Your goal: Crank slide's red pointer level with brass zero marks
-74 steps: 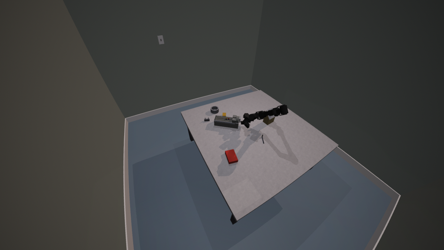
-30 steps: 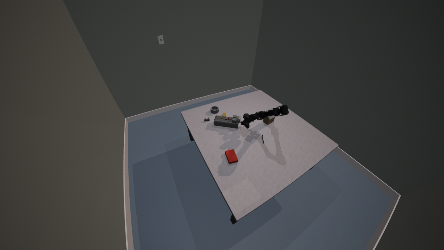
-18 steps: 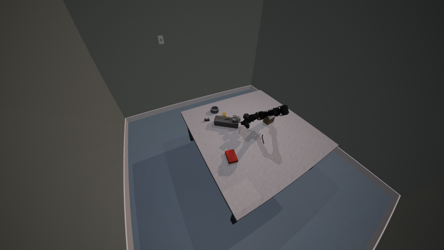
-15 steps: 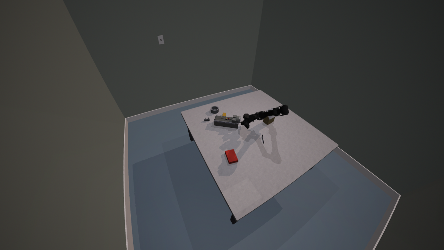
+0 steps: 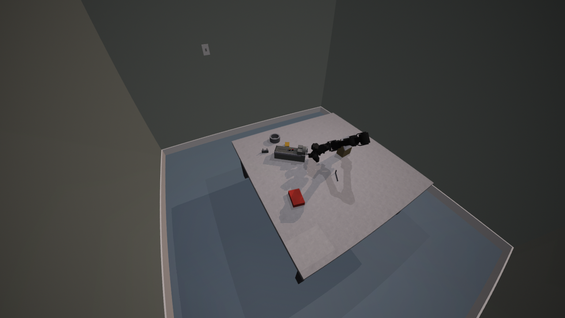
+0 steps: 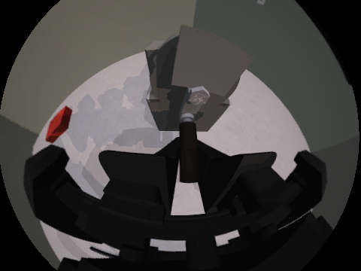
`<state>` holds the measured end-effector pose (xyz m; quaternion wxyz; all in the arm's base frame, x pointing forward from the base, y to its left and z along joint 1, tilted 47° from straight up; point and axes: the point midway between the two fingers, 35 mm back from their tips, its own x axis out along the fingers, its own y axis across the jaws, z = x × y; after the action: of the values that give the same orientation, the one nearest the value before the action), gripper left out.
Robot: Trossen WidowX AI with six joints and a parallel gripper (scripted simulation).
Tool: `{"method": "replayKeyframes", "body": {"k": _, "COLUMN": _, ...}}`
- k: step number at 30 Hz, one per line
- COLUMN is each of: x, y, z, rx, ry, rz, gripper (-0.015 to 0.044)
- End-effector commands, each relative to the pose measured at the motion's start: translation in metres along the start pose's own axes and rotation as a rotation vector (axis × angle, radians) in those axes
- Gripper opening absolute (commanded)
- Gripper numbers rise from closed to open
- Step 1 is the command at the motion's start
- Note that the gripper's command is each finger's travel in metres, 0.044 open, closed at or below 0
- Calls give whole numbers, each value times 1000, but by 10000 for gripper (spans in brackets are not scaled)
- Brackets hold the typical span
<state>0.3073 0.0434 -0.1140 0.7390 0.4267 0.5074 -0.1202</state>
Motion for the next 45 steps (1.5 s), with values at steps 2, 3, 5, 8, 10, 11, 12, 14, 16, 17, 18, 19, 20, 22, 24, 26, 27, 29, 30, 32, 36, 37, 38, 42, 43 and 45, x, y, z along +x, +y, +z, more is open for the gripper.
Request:
{"method": "replayKeyframes", "body": {"k": 2, "x": -1, "y": 9, "z": 1, "rx": -7, "ry": 0, "rz": 25, "gripper": 0}}
{"method": "replayKeyframes", "body": {"k": 3, "x": -1, "y": 9, "z": 1, "rx": -7, "ry": 0, "rz": 25, "gripper": 0}}
{"method": "replayKeyframes", "body": {"k": 5, "x": -1, "y": 10, "z": 1, "rx": -7, "ry": 0, "rz": 25, "gripper": 0}}
{"method": "replayKeyframes", "body": {"k": 8, "x": -2, "y": 10, "z": 1, "rx": -7, "ry": 0, "rz": 25, "gripper": 0}}
{"method": "replayKeyframes", "body": {"k": 10, "x": -2, "y": 11, "z": 1, "rx": -7, "ry": 0, "rz": 25, "gripper": 0}}
{"method": "replayKeyframes", "body": {"k": 11, "x": -2, "y": 11, "z": 1, "rx": -7, "ry": 0, "rz": 25, "gripper": 0}}
{"method": "replayKeyframes", "body": {"k": 12, "x": -2, "y": 11, "z": 1, "rx": -7, "ry": 0, "rz": 25, "gripper": 0}}
{"method": "replayKeyframes", "body": {"k": 14, "x": -2, "y": 11, "z": 2, "rx": -7, "ry": 0, "rz": 25, "gripper": 0}}
{"method": "replayKeyframes", "body": {"k": 16, "x": -2, "y": 12, "z": 2, "rx": -7, "ry": 0, "rz": 25, "gripper": 0}}
{"method": "replayKeyframes", "body": {"k": 17, "x": -2, "y": 12, "z": 2, "rx": -7, "ry": 0, "rz": 25, "gripper": 0}}
{"method": "replayKeyframes", "body": {"k": 18, "x": -3, "y": 12, "z": 2, "rx": -7, "ry": 0, "rz": 25, "gripper": 0}}
{"method": "replayKeyframes", "body": {"k": 19, "x": -3, "y": 12, "z": 2, "rx": -7, "ry": 0, "rz": 25, "gripper": 0}}
{"method": "replayKeyframes", "body": {"k": 20, "x": -3, "y": 12, "z": 2, "rx": -7, "ry": 0, "rz": 25, "gripper": 0}}
{"method": "replayKeyframes", "body": {"k": 22, "x": -3, "y": 13, "z": 2, "rx": -7, "ry": 0, "rz": 25, "gripper": 0}}
{"method": "replayKeyframes", "body": {"k": 24, "x": -3, "y": 13, "z": 2, "rx": -7, "ry": 0, "rz": 25, "gripper": 0}}
{"method": "replayKeyframes", "body": {"k": 26, "x": -4, "y": 14, "z": 3, "rx": -7, "ry": 0, "rz": 25, "gripper": 0}}
{"method": "replayKeyframes", "body": {"k": 27, "x": -4, "y": 14, "z": 3, "rx": -7, "ry": 0, "rz": 25, "gripper": 0}}
{"method": "replayKeyframes", "body": {"k": 29, "x": -4, "y": 14, "z": 3, "rx": -7, "ry": 0, "rz": 25, "gripper": 0}}
{"method": "replayKeyframes", "body": {"k": 30, "x": -4, "y": 15, "z": 3, "rx": -7, "ry": 0, "rz": 25, "gripper": 0}}
{"method": "replayKeyframes", "body": {"k": 32, "x": -4, "y": 15, "z": 3, "rx": -7, "ry": 0, "rz": 25, "gripper": 0}}
{"method": "replayKeyframes", "body": {"k": 36, "x": -5, "y": 16, "z": 4, "rx": -7, "ry": 0, "rz": 25, "gripper": 0}}
{"method": "replayKeyframes", "body": {"k": 37, "x": -5, "y": 16, "z": 4, "rx": -7, "ry": 0, "rz": 25, "gripper": 0}}
{"method": "replayKeyframes", "body": {"k": 38, "x": -5, "y": 17, "z": 4, "rx": -7, "ry": 0, "rz": 25, "gripper": 0}}
{"method": "replayKeyframes", "body": {"k": 42, "x": -6, "y": 18, "z": 5, "rx": -7, "ry": 0, "rz": 25, "gripper": 0}}
{"method": "replayKeyframes", "body": {"k": 43, "x": -7, "y": 18, "z": 5, "rx": -7, "ry": 0, "rz": 25, "gripper": 0}}
{"method": "replayKeyframes", "body": {"k": 45, "x": -7, "y": 18, "z": 5, "rx": -7, "ry": 0, "rz": 25, "gripper": 0}}
